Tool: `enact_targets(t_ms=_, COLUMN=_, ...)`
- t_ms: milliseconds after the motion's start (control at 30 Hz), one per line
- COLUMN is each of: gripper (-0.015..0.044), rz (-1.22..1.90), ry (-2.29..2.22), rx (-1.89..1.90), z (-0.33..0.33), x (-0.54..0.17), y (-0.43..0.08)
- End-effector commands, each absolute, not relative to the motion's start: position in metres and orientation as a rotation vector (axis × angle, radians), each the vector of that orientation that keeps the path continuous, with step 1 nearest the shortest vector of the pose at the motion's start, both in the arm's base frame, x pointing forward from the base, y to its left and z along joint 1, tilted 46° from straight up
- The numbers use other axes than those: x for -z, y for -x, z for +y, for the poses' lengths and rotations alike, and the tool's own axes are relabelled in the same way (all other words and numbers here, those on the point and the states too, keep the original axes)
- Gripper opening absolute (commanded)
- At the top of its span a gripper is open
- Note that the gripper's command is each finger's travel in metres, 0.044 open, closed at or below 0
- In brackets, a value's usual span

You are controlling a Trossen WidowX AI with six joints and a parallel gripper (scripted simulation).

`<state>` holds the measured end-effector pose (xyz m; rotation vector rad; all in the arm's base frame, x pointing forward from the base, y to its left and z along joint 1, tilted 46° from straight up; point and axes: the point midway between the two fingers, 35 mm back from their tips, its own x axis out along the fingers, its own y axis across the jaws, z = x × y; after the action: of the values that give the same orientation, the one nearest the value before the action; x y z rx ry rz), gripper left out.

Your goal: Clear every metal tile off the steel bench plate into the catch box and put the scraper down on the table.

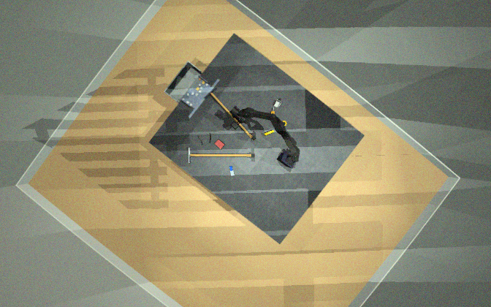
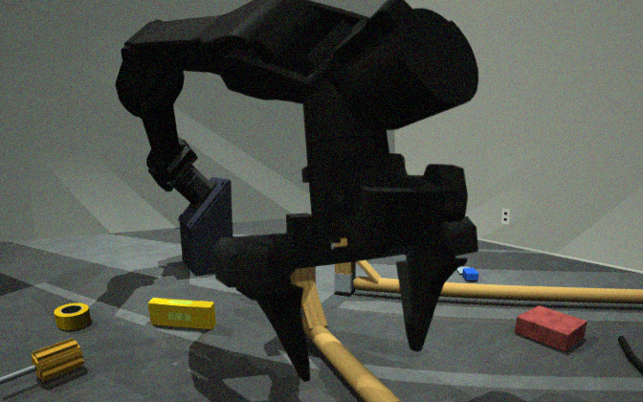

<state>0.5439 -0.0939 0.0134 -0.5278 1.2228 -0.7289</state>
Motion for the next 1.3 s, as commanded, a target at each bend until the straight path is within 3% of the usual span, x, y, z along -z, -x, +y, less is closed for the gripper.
enact_targets(t_ms=0, gripper=0.044, rz=1.205, ry=0.532, rx=0.721, z=-0.081, x=-0.016, y=-0.542)
enact_targets(t_ms=1267, gripper=0.044, rz=1.077, ry=0.571, rx=0.692, z=-0.003, x=-0.029, y=-0.491)
